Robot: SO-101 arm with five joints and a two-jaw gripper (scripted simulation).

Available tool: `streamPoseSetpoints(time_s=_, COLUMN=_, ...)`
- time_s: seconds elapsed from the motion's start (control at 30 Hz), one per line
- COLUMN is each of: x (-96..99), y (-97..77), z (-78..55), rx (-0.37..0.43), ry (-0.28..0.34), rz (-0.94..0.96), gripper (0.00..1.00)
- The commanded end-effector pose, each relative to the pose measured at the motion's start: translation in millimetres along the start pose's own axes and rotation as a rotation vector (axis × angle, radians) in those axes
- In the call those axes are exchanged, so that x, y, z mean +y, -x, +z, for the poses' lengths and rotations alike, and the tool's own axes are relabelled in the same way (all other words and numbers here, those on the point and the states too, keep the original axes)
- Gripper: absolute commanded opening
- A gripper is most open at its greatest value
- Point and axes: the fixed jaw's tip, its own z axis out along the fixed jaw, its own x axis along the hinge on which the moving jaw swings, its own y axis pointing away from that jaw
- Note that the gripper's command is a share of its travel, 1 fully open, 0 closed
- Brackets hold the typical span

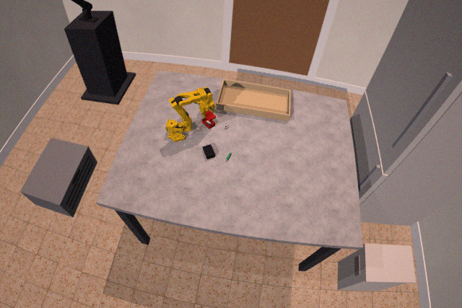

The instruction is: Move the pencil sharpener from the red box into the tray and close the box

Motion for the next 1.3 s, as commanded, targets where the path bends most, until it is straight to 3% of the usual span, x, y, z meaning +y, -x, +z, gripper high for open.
streamPoseSetpoints(time_s=0.0, x=-3.4, y=0.5, z=-2.5, rx=0.008, ry=-0.039, rz=-0.008, gripper=0.24)
streamPoseSetpoints(time_s=0.93, x=-2.7, y=-0.8, z=-2.0, rx=0.008, ry=-0.039, rz=-0.008, gripper=0.24)
streamPoseSetpoints(time_s=1.27, x=8.3, y=-29.5, z=-1.8, rx=0.008, ry=-0.039, rz=-0.008, gripper=0.24)
